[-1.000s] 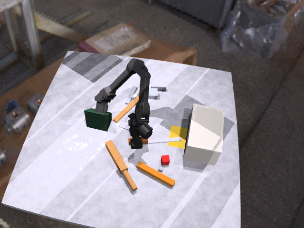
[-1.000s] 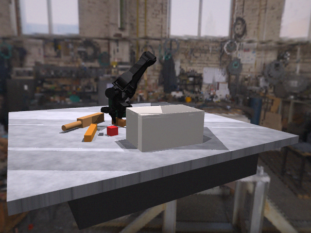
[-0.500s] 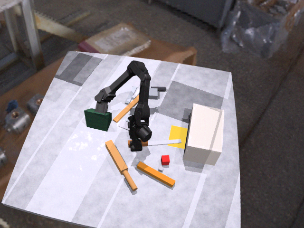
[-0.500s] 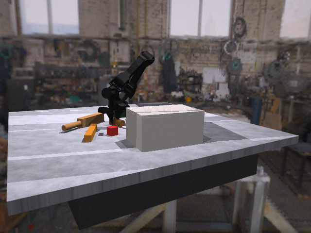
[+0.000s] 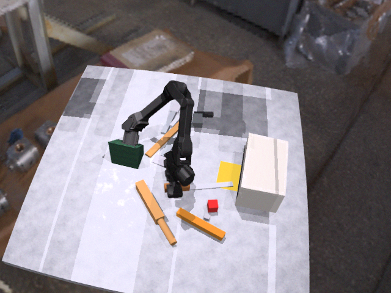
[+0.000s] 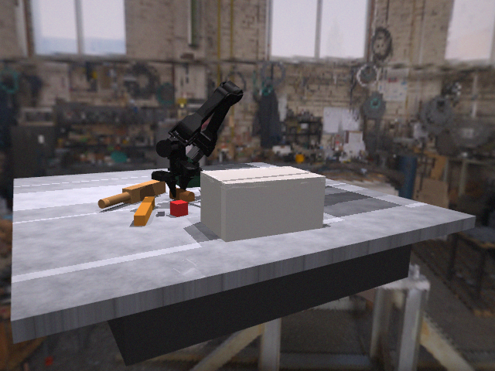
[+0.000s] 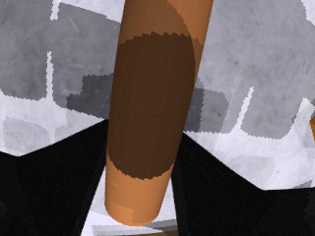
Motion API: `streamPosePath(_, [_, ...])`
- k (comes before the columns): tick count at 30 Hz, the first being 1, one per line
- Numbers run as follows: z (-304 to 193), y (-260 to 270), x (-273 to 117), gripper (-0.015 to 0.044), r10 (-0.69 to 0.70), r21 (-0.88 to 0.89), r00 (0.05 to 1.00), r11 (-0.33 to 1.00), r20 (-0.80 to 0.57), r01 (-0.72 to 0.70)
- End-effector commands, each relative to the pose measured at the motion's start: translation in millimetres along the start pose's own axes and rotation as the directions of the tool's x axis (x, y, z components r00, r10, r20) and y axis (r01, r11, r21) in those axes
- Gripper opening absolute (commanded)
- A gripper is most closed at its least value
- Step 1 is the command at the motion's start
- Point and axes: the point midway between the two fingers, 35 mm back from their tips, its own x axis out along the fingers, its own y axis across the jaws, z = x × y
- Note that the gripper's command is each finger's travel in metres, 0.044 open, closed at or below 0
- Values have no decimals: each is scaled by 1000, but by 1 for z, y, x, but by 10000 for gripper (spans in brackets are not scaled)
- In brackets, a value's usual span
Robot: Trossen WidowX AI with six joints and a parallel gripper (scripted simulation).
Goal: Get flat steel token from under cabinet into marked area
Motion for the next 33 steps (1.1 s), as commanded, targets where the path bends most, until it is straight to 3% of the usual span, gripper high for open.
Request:
streamPosePath(1, [-1, -8, -2, 0, -8, -2, 1000, 1000, 1, 8])
streamPosePath(20, [-5, -26, -2, 0, -9, -4, 1000, 1000, 1, 9])
streamPosePath(27, [-5, -22, 0, 184, -2, -1, 1000, 1000, 0, 2])
streamPosePath(32, [-5, -22, 0, 200, -2, -1, 1000, 1000, 1, 2])
streamPosePath(33, [-5, -22, 0, 226, -4, -1, 1000, 1000, 1, 4])
